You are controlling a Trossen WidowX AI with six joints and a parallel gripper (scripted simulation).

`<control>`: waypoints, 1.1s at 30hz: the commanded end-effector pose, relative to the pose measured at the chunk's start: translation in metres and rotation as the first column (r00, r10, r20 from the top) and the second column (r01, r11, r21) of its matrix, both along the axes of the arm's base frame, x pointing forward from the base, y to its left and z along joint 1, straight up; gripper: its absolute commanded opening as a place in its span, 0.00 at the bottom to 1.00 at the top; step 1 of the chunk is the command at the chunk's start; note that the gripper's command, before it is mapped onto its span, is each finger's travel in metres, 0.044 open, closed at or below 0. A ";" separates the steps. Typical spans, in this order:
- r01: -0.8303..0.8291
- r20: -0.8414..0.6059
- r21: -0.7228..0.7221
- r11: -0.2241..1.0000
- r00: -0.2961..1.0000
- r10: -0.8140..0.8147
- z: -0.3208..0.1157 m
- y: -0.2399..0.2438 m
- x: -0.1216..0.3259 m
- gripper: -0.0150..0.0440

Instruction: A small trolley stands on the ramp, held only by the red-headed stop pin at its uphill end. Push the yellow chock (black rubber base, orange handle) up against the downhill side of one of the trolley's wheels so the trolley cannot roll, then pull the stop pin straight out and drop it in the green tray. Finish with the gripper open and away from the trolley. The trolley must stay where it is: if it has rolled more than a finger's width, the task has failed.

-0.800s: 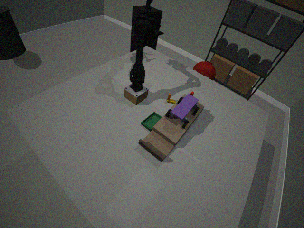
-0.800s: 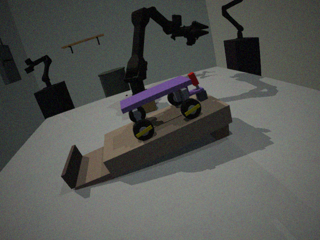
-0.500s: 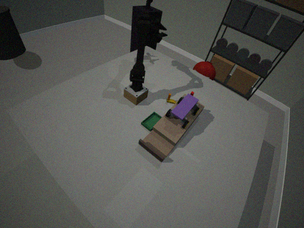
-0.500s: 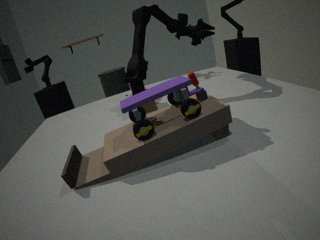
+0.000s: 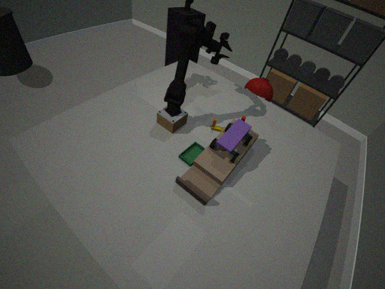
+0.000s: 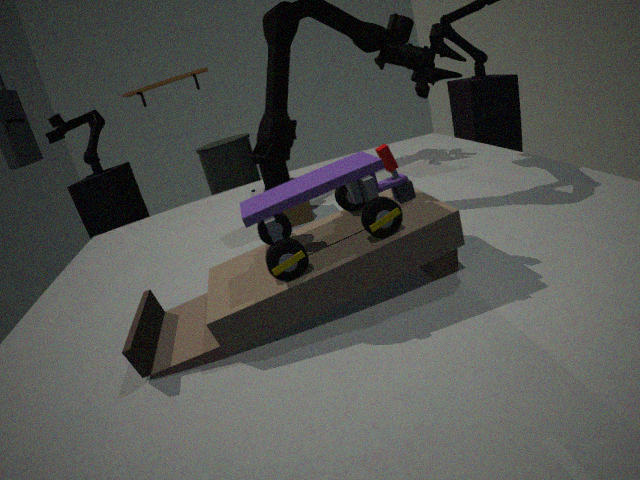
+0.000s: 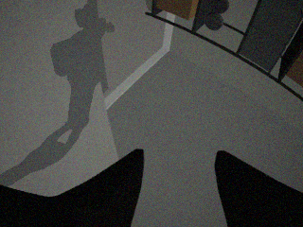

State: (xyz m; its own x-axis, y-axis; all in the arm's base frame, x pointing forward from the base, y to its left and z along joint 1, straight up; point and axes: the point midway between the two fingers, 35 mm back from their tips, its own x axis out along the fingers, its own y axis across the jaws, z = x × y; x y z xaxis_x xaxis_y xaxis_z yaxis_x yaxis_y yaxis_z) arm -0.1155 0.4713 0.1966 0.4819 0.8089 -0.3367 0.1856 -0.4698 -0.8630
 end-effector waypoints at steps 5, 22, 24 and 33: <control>0.229 -0.327 0.028 0.973 0.922 -0.208 -0.016 -0.007 0.073 0.58; 0.762 -0.825 -0.146 0.631 0.259 -0.503 -0.053 -0.071 0.204 0.58; 0.806 -0.852 -0.186 0.562 0.153 -0.500 -0.057 -0.082 0.216 0.58; 0.897 -0.878 -0.398 0.192 -0.311 -0.364 -0.074 -0.138 0.259 0.58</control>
State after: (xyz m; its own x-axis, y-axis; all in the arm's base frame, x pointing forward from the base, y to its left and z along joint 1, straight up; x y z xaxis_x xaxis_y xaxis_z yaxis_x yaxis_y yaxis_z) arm 0.1318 0.3530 0.1268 0.4985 0.3313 -0.8011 -0.8152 0.4933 -0.3034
